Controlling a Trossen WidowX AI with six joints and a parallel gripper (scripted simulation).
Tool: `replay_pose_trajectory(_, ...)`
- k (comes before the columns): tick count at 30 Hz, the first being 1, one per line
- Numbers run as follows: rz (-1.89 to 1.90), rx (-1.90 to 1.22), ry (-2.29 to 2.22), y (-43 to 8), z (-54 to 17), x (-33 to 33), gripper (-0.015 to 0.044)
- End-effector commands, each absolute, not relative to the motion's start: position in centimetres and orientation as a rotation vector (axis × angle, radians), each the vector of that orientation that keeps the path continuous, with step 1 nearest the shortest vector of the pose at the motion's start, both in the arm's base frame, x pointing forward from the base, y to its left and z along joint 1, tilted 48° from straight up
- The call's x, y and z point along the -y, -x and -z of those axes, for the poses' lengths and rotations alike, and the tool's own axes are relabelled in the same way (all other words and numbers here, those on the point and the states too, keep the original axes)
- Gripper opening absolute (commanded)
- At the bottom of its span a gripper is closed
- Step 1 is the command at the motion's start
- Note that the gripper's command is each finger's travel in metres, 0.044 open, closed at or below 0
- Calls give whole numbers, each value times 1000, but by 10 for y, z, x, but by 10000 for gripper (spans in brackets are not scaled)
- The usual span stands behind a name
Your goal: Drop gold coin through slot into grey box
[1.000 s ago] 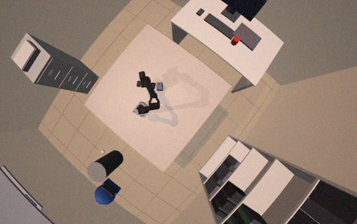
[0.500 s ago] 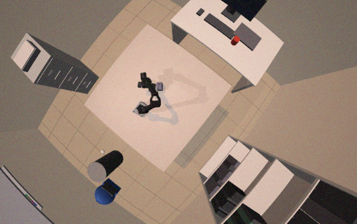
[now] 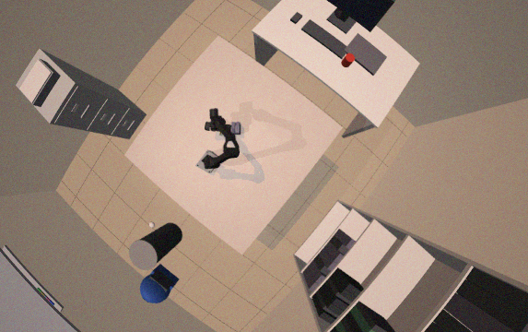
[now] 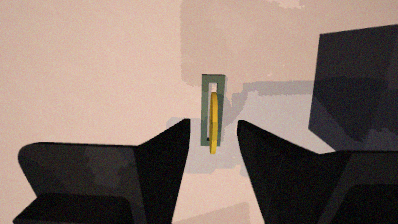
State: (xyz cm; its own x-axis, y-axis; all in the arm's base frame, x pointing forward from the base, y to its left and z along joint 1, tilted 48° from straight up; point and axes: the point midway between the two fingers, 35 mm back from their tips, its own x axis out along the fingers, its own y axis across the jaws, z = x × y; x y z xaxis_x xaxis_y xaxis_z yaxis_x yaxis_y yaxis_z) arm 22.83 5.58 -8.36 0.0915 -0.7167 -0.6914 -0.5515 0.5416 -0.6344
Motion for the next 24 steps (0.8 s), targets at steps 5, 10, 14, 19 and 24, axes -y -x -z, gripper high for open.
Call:
replay_pose_trajectory(5,174,-1578,1128,-227,92,-44,161)
replay_pose_trajectory(10,177,-1577,1128,-227,97,-38,161)
replay_pose_trajectory(14,179,-1576,1129,-227,101,-33,161)
replay_pose_trajectory(19,179,-1576,1129,-227,101,-33,82)
replay_pose_trajectory(24,179,-1576,1129,-227,101,-33,0)
